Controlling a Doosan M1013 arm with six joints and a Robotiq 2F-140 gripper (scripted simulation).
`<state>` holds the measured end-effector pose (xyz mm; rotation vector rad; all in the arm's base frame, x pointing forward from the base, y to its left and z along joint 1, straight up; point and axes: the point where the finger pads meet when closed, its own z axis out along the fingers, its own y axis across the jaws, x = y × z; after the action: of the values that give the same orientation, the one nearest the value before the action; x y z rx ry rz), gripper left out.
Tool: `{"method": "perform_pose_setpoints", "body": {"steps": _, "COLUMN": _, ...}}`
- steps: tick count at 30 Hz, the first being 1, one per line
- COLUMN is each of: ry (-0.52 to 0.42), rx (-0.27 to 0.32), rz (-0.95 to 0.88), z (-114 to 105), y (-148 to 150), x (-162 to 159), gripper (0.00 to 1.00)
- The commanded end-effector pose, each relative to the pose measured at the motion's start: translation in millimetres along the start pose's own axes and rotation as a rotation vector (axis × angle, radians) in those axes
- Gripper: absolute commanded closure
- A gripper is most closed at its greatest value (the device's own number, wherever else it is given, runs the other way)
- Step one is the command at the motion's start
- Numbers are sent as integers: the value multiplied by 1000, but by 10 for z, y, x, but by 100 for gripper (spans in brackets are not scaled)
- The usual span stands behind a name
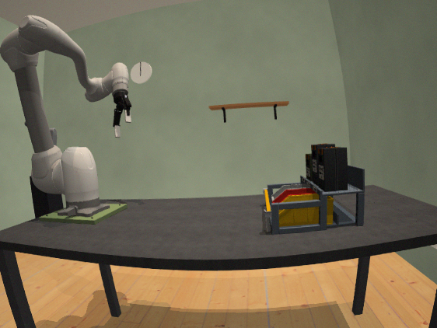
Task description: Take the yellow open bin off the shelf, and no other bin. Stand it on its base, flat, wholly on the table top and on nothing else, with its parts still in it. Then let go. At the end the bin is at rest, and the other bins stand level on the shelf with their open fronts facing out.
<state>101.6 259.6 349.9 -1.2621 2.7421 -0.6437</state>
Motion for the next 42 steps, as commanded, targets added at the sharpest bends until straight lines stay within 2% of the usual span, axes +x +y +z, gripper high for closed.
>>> {"method": "perform_pose_setpoints", "body": {"steps": 1, "ry": 3, "rx": -23, "rz": 46, "z": 1, "y": -98, "x": -21, "gripper": 43}}
{"method": "perform_pose_setpoints", "body": {"steps": 5, "ry": 16, "rx": -117, "rz": 232, "z": 7, "y": -489, "x": -107, "gripper": 43}}
{"method": "perform_pose_setpoints", "body": {"steps": 17, "ry": 16, "rx": -117, "rz": 232, "z": 7, "y": -489, "x": -107, "gripper": 43}}
{"method": "perform_pose_setpoints", "body": {"steps": 22, "ry": 32, "rx": -233, "rz": 460, "z": 11, "y": -969, "x": -213, "gripper": 43}}
{"method": "perform_pose_setpoints", "body": {"steps": 34, "ry": 32, "rx": -233, "rz": 460, "z": 11, "y": -969, "x": -213, "gripper": 43}}
{"method": "perform_pose_setpoints", "body": {"steps": 39, "ry": 47, "rx": -349, "rz": 689, "z": 15, "y": -1448, "x": -321, "gripper": 43}}
{"method": "perform_pose_setpoints", "body": {"steps": 42, "ry": 47, "rx": -349, "rz": 689, "z": 15, "y": -1448, "x": -321, "gripper": 43}}
